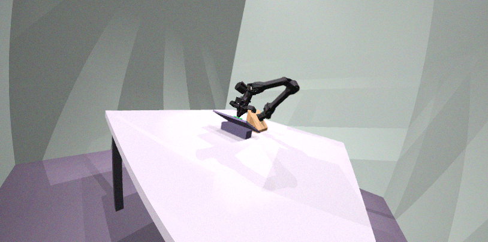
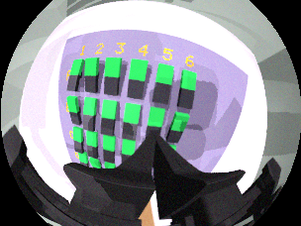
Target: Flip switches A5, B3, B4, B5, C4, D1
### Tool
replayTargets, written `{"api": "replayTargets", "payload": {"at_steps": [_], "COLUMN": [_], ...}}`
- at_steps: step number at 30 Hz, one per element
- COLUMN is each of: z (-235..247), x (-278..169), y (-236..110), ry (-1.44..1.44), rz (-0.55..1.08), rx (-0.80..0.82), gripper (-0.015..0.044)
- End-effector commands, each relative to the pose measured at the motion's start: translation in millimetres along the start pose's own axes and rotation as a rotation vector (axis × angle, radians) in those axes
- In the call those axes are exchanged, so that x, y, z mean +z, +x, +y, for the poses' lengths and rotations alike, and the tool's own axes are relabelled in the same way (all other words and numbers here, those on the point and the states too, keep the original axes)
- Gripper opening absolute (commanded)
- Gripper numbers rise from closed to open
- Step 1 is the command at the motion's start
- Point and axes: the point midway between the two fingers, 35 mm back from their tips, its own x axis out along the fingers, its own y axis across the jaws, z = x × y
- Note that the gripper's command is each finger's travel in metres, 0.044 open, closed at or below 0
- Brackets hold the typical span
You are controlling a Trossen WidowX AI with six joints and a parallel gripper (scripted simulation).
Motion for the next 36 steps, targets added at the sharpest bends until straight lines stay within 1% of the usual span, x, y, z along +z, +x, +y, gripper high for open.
{"api": "replayTargets", "payload": {"at_steps": [1,36], "z": [0.1,0.2], "x": [-0.3,-0.4], "y": [0.5,4.3], "ry": [0.004,0.004], "rz": [0.0,0.0], "rx": [0.003,0.003], "gripper": [0.0,0.0]}}
